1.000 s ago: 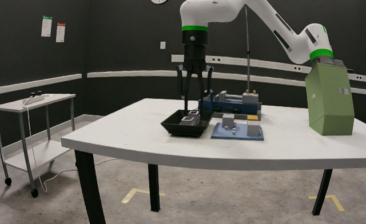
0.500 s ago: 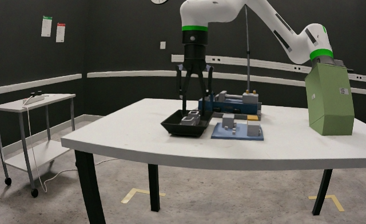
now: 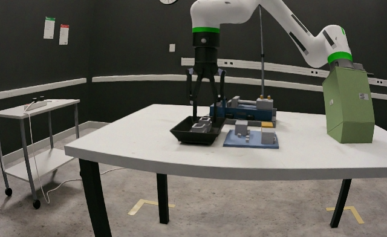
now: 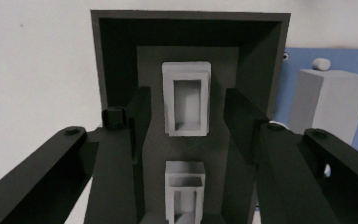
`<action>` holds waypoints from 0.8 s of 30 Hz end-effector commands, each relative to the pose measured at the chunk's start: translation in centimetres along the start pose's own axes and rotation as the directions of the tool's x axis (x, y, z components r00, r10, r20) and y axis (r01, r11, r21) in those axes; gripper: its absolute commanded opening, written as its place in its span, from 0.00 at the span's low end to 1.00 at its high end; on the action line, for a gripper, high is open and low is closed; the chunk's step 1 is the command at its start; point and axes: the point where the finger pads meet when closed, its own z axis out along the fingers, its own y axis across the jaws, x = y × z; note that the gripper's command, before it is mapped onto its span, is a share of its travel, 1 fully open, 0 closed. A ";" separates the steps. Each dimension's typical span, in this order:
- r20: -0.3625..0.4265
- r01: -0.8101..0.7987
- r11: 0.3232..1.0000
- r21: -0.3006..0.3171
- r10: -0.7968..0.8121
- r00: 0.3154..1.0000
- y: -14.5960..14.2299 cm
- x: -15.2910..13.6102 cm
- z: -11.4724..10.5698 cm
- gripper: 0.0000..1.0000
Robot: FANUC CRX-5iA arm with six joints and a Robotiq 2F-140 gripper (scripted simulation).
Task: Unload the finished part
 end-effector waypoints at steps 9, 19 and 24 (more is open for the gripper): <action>0.001 0.000 1.000 0.002 0.000 1.000 -0.1 0.0 -0.5 0.46; 0.001 0.000 1.000 0.002 0.000 1.000 -0.1 0.0 -4.1 0.46; 0.001 0.000 1.000 0.002 0.000 1.000 -0.1 0.0 -5.8 0.46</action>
